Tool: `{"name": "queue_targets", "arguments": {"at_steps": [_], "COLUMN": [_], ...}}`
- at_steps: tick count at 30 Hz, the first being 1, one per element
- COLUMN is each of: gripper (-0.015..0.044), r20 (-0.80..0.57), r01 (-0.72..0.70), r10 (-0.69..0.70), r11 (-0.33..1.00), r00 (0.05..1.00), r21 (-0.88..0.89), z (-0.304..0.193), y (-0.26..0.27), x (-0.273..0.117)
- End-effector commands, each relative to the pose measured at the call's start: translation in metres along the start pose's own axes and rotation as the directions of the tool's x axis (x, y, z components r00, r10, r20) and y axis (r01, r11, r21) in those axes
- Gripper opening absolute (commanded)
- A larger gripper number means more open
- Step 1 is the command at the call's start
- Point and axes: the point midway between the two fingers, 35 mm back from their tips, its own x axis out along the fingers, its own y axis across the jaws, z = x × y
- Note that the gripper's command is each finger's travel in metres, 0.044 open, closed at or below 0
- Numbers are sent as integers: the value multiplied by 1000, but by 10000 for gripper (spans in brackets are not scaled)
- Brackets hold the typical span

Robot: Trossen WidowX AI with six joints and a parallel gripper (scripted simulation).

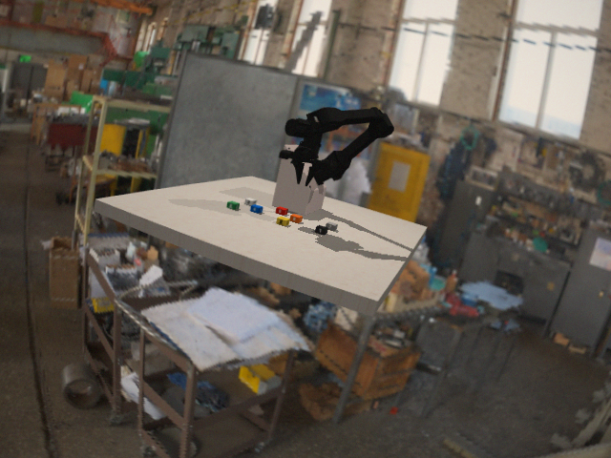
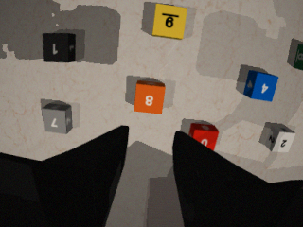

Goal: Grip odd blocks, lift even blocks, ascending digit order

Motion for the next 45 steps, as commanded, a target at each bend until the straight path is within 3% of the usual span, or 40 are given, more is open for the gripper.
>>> {"name": "queue_targets", "arguments": {"at_steps": [1, 6, 10, 12, 16, 21, 45], "gripper": [120, 120, 120, 173, 278, 400, 400], "r20": [1, 4, 5, 5, 5, 5, 5], "r01": [4, 1, 0, 2, -2, -3, -4], "r10": [-4, -1, 0, -2, 2, 3, 4], "r11": [1000, 1000, 1000, 1000, 1000, 1000, 1000], "r00": [1000, 1000, 1000, 1000, 1000, 1000, 1000], "r21": [-7, -7, -7, -7, -7, -7, -7], "z": [32, 78, 83, 85, 84, 83, 84], "y": [-1, -3, -3, -3, -2, -2, -2], "x": [-1, 0, 1, 14, 78, 82, 118]}}
